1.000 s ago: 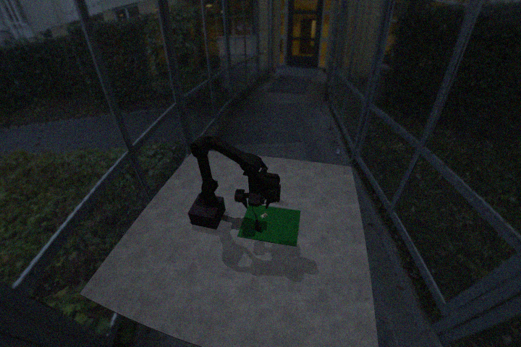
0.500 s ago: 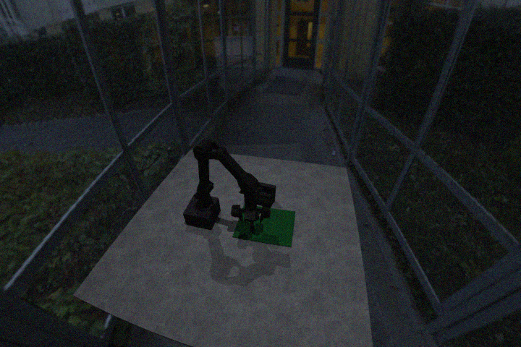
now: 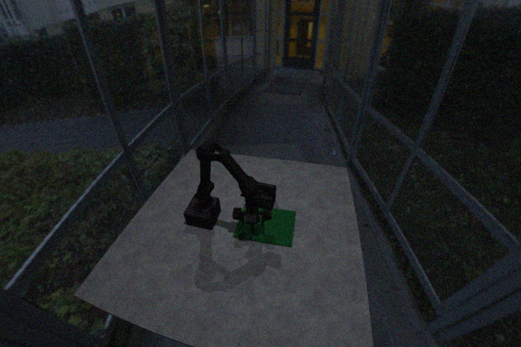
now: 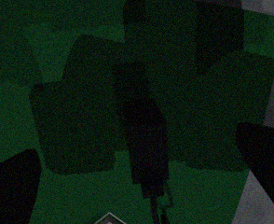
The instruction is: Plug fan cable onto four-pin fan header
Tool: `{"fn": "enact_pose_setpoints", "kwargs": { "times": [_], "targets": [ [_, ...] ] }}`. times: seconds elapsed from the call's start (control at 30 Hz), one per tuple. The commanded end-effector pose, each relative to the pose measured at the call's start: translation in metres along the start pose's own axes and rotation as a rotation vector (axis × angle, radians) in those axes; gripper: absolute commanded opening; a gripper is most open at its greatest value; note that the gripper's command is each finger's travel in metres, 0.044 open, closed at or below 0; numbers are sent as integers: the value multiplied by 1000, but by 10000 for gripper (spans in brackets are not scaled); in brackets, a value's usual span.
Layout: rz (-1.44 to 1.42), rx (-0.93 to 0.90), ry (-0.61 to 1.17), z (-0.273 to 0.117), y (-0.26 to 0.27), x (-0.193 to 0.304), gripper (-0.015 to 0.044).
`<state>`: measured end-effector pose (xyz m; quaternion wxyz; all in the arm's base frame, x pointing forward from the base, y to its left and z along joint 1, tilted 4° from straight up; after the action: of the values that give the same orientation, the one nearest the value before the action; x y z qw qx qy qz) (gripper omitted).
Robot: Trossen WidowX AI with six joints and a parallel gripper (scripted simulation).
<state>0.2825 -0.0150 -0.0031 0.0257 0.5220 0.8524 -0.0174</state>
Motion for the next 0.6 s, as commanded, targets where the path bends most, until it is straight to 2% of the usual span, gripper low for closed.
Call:
{"fn": "enact_pose_setpoints", "kwargs": {
  "times": [0.0,0.57],
  "targets": [
    [-5,12,1,9,-2,0,440],
    [-5,13,1,34,-4,1,440]
  ]
}}
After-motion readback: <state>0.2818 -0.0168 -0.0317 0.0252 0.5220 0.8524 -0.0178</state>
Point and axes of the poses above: the point midway between the two fingers, 35 mm back from their tips, its own z axis out along the fingers, its own y axis across the jaws, x = y × z, the point moved 1 cm from there along -z, back along the fingers, and after that the axes turned 9 degrees about -z, right-handed, at the moved point
